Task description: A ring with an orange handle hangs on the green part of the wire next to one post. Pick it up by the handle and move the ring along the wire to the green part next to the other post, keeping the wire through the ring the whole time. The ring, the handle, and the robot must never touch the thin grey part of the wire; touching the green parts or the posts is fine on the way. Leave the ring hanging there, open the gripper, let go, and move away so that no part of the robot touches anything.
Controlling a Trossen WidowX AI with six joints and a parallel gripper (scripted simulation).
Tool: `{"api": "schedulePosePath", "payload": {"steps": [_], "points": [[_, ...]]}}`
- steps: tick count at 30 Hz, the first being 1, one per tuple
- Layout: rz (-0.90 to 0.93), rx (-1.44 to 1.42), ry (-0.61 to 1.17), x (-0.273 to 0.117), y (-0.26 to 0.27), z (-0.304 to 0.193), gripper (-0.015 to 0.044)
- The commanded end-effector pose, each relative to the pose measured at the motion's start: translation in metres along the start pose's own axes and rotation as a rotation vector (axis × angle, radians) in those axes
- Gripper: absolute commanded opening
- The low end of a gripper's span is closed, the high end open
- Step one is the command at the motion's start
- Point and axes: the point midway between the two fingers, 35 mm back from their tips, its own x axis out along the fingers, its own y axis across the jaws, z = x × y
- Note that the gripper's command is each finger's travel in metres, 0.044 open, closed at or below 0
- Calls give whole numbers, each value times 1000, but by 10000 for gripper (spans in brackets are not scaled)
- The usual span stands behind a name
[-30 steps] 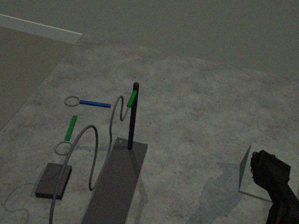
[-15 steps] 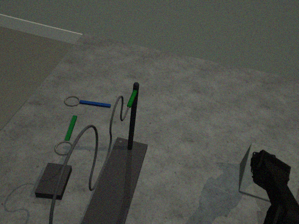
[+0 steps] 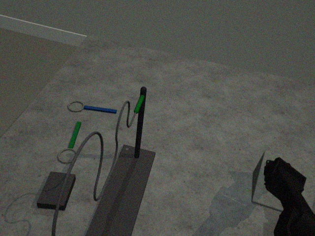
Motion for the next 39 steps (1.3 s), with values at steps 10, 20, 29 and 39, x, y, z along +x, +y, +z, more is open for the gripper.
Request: {"api": "schedulePosePath", "payload": {"steps": [10, 20, 29, 39], "points": [[4, 11, -5, 20, 3, 3, 160], [5, 11, -6, 36, 3, 3, 160], [5, 10, -6, 50, 2, 4, 160], [6, 10, -7, 66, 1, 4, 160]]}}
